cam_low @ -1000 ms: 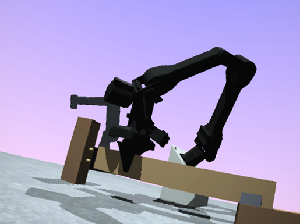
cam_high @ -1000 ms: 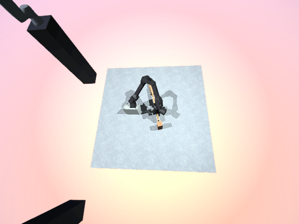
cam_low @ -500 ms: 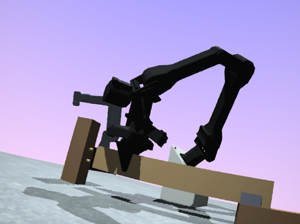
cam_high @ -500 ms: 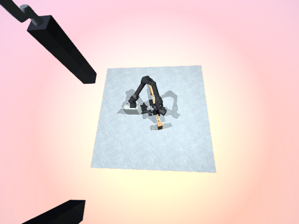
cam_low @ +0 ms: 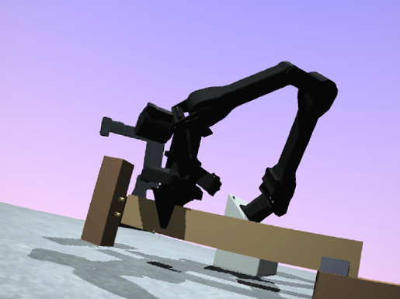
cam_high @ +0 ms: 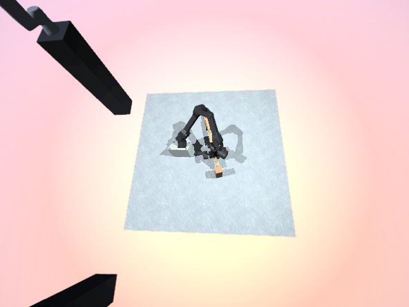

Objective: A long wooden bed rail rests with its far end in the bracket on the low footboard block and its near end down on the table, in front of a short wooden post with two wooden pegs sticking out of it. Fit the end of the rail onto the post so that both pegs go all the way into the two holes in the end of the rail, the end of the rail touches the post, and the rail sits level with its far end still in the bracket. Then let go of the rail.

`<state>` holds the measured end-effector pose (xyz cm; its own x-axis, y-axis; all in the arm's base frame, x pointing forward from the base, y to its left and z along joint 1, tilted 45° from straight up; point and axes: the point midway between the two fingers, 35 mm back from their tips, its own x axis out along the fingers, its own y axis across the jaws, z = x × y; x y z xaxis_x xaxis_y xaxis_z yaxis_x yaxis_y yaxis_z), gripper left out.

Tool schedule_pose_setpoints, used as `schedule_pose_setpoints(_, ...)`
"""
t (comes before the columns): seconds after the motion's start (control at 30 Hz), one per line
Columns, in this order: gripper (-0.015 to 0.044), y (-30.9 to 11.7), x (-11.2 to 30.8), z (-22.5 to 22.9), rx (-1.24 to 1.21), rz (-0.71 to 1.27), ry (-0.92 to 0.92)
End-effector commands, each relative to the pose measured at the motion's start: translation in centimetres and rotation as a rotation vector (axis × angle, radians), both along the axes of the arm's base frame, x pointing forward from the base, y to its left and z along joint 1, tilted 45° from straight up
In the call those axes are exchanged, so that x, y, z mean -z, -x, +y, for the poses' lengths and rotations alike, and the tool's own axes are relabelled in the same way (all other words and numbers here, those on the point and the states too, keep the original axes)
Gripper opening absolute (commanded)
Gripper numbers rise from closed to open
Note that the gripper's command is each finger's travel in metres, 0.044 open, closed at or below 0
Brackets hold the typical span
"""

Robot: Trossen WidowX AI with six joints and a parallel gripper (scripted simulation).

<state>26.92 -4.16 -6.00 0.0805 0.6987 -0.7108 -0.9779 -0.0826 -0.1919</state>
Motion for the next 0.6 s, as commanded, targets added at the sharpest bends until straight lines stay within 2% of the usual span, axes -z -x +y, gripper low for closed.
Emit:
schedule_pose_setpoints(0.0,0.0000,-0.24,0.01,-0.35,0.003,-0.007,0.003)
schedule_pose_setpoints(0.57,0.0000,-0.35,0.37,-0.72,0.003,-0.007,0.004)
